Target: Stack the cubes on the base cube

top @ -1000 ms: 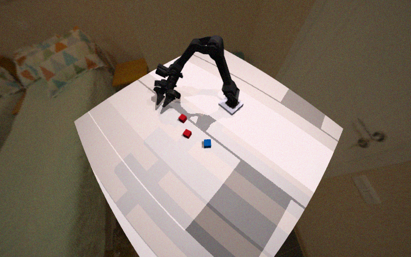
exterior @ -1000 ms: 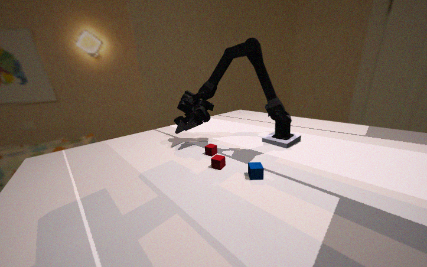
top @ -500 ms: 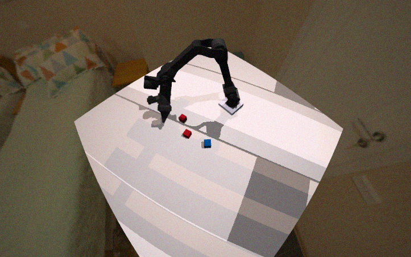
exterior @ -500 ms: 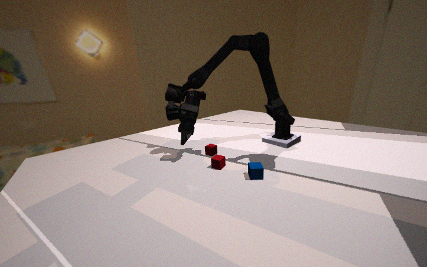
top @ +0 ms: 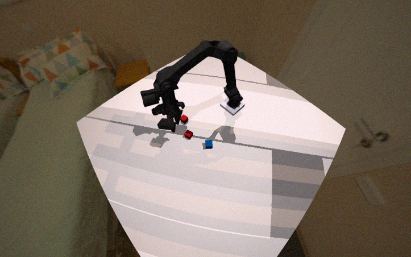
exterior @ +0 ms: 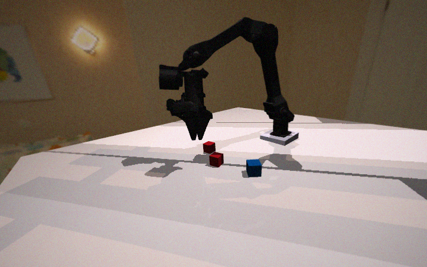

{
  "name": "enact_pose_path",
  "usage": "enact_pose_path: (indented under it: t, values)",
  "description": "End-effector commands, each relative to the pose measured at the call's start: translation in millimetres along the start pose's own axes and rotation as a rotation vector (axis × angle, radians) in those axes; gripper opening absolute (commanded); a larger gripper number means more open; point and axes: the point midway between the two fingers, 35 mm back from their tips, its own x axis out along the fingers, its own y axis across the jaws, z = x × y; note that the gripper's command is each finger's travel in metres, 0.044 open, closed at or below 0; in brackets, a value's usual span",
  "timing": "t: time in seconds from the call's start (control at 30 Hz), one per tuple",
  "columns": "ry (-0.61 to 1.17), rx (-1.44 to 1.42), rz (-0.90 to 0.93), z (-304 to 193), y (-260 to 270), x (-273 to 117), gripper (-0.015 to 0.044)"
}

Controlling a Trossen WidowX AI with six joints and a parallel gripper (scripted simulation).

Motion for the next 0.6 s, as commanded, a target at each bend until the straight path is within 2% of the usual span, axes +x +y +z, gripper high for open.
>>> enact_pose_path:
  t: [0.0, 0.3, 0.57]
  values:
    - [-0.016, 0.092, -0.098, -16.8, 7.3, -7.4, 0.0265]
    - [-0.132, 0.299, -0.319, -60.6, 18.6, -32.0, 0.0265]
    - [-0.145, 0.313, -0.333, -62.9, 17.8, -29.5, 0.0265]
